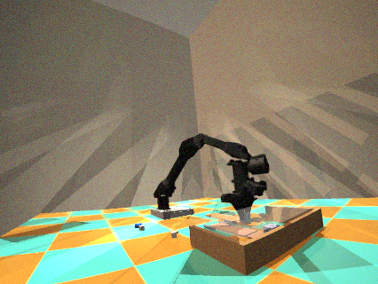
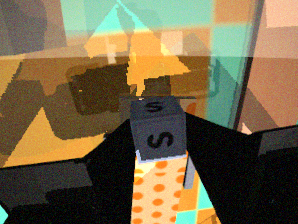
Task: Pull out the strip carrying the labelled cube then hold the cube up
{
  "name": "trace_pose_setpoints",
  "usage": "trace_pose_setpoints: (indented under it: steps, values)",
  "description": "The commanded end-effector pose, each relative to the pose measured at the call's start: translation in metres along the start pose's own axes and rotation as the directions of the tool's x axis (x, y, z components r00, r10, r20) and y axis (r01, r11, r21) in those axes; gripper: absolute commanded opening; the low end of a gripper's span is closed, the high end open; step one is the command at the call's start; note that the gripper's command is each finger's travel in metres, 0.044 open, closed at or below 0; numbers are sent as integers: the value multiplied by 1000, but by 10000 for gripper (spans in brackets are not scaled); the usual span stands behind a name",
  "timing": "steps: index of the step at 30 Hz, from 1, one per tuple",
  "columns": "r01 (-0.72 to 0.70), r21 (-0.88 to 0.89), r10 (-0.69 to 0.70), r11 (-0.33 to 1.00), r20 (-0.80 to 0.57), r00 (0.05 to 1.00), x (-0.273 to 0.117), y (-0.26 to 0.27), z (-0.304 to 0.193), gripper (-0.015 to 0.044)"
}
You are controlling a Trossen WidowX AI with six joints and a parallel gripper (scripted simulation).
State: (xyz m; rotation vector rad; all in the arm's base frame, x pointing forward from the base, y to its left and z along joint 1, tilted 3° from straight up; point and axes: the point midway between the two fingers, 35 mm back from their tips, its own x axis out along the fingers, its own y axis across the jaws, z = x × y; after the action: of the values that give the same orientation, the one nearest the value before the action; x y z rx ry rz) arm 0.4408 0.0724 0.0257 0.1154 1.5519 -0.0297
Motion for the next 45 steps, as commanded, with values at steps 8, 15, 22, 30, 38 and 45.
trace_pose_setpoints:
  steps: [8, 15, 22, 30, 38, 45]
  values:
    - [0, 0, 0, 1000, -1, 1000, -14, -4, -15, 0]
    - [-1, 0, 1, 1000, -4, 1000, -32, -11, -40, 0]
    - [-1, 0, 1, 1000, -6, 1000, -42, -16, -58, 0]
    - [0, 0, 0, 1000, -7, 1000, -43, -21, -79, 0]
    - [0, 1, 0, 1000, -10, 1000, -43, -28, -107, 0]
    - [1, 1, -1, 1000, -11, 1000, -41, -35, -131, 0]
